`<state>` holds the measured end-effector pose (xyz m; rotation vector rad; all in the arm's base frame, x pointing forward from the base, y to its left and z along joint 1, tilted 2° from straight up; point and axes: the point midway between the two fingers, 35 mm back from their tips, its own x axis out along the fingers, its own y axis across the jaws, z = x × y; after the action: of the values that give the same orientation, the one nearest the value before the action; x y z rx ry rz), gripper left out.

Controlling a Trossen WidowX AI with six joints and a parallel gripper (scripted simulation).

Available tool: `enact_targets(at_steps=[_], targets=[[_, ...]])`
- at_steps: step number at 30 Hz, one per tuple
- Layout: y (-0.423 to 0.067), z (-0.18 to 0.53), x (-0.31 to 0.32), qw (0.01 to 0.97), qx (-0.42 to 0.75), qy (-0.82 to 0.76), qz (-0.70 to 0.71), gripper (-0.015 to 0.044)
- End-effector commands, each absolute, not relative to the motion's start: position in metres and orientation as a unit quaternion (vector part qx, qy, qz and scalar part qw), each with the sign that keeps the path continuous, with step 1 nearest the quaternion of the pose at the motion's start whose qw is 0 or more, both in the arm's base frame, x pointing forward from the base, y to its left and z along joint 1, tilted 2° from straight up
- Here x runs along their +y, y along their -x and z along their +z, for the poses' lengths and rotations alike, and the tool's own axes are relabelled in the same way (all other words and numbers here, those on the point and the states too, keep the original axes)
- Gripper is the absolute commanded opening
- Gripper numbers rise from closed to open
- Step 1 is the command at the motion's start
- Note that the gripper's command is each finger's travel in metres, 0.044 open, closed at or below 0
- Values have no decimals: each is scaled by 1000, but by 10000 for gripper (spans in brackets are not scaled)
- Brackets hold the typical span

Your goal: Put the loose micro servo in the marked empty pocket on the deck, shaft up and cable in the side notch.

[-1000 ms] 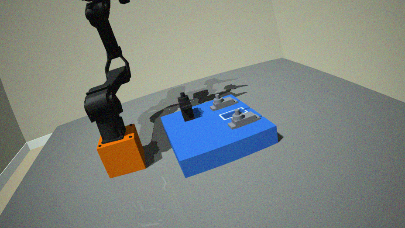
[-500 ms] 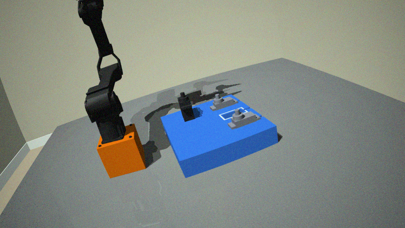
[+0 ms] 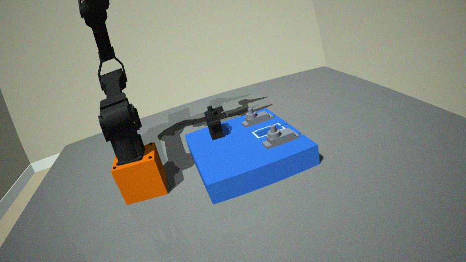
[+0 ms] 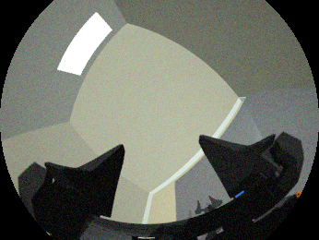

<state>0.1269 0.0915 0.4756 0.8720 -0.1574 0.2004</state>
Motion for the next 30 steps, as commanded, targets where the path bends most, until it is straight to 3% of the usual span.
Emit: enact_targets(at_steps=[1,30], targets=[[-127,479,77,895,-81,-425,104,440],[-157,474,6,901,-79,-409,123,440]])
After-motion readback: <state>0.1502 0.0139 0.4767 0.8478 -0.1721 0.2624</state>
